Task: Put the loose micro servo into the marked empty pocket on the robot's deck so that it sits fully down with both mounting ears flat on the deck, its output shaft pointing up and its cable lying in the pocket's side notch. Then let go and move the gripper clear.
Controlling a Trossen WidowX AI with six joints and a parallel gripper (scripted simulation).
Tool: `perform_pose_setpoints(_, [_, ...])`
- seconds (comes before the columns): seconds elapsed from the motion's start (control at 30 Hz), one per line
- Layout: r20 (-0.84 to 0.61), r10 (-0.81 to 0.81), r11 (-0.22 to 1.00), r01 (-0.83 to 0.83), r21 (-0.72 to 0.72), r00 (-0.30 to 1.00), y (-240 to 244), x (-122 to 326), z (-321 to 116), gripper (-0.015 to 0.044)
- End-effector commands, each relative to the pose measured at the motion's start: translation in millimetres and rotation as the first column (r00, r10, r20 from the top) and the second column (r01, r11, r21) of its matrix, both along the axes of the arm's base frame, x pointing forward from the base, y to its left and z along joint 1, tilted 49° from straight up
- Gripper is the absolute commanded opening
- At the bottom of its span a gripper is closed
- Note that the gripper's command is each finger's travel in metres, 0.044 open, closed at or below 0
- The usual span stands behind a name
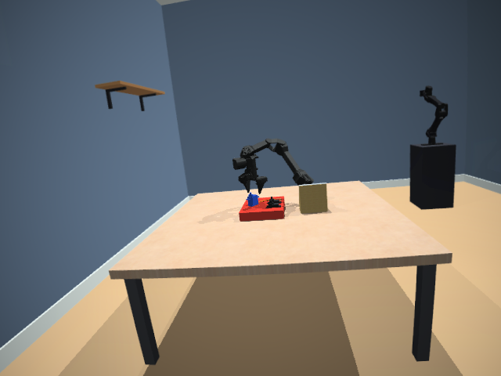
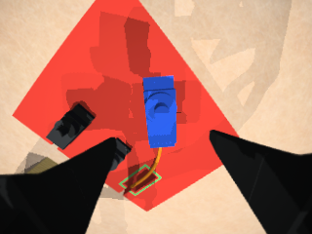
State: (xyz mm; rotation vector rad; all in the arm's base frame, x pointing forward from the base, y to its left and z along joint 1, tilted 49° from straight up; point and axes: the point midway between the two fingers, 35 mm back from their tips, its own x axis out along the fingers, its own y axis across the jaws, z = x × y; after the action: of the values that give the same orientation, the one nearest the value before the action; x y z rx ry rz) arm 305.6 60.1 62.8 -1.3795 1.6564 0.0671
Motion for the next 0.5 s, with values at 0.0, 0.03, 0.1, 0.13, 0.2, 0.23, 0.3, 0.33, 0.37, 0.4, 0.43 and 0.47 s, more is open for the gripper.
perform_pose_setpoints(0.0, [-0.002,0.004,1.0,-0.004,-0.005,1.0,-4.5,0.4,-3.6,0.044])
perform_pose_setpoints(0.03, [-0.002,0.004,1.0,-0.004,-0.005,1.0,-5.6,0.5,-4.6,0.044])
perform_pose_setpoints(0.1, [-0.001,0.004,1.0,-0.004,-0.005,1.0,-8.0,0.8,-6.7,0.044])
perform_pose_setpoints(0.13, [-0.001,0.004,1.0,-0.004,-0.005,1.0,-9.2,1.0,-7.7,0.044])
perform_pose_setpoints(0.2, [-0.001,0.004,1.0,-0.004,-0.005,1.0,-11.6,1.2,-9.8,0.044])
perform_pose_setpoints(0.23, [-0.001,0.004,1.0,-0.004,-0.005,1.0,-12.8,1.3,-10.9,0.044])
perform_pose_setpoints(0.3, [-0.001,0.004,1.0,-0.004,-0.005,1.0,-15.0,1.5,-12.7,0.044])
perform_pose_setpoints(0.33, [-0.001,0.004,1.0,-0.004,-0.005,1.0,-15.5,1.5,-13.2,0.044])
perform_pose_setpoints(0.37, [-0.001,0.004,1.0,-0.004,-0.005,1.0,-15.7,1.5,-13.4,0.044])
perform_pose_setpoints(0.4, [-0.001,0.004,1.0,-0.004,-0.005,1.0,-15.7,1.5,-13.4,0.0414])
perform_pose_setpoints(0.43, [-0.001,0.004,1.0,-0.004,-0.005,1.0,-15.7,1.5,-13.4,0.0387])
perform_pose_setpoints(0.47, [-0.001,0.004,1.0,-0.004,-0.005,1.0,-15.7,1.5,-13.4,0.0361])
